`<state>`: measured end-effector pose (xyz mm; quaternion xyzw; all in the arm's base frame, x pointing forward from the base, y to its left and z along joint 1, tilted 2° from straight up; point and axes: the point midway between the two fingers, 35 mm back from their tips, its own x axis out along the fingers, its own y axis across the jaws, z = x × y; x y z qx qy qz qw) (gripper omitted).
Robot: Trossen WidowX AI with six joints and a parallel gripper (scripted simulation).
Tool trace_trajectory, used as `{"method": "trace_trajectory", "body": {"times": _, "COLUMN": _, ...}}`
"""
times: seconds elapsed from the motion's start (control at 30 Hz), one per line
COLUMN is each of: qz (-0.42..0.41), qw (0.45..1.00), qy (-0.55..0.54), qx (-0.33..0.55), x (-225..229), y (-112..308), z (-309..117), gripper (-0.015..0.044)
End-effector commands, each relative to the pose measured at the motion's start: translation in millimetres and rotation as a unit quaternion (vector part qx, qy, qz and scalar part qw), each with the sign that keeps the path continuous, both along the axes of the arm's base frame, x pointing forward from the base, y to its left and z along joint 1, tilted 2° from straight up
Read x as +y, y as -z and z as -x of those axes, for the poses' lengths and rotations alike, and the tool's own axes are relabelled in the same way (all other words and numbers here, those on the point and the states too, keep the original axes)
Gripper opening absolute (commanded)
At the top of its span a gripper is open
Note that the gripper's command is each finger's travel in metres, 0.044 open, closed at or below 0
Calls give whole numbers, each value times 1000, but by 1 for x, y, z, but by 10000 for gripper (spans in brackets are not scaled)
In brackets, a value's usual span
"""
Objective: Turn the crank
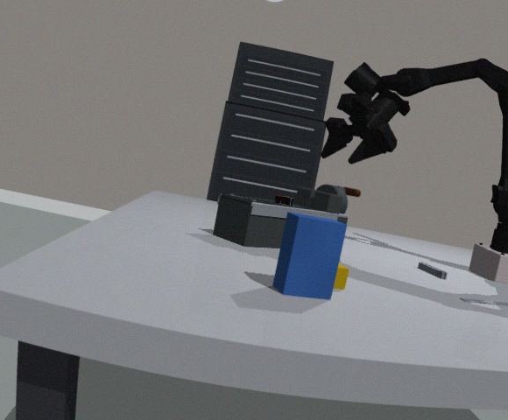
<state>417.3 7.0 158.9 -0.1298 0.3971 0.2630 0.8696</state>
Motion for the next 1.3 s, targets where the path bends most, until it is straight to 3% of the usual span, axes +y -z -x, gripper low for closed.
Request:
{"method": "trace_trajectory", "body": {"times": 0.0, "qz": -21, "qw": 998, "qy": -56, "qx": -16, "x": -18, "y": -5, "z": 20, "gripper": 440}}
{"method": "trace_trajectory", "body": {"times": 0.43, "qz": -46, "qw": 993, "qy": -101, "qx": -42, "x": -35, "y": -10, "z": 37, "gripper": 440}}
{"method": "trace_trajectory", "body": {"times": 0.73, "qz": -46, "qw": 993, "qy": -101, "qx": -42, "x": -33, "y": 27, "z": 36, "gripper": 440}}
{"method": "trace_trajectory", "body": {"times": 1.27, "qz": -46, "qw": 993, "qy": -101, "qx": -42, "x": -33, "y": 47, "z": 34, "gripper": 440}}
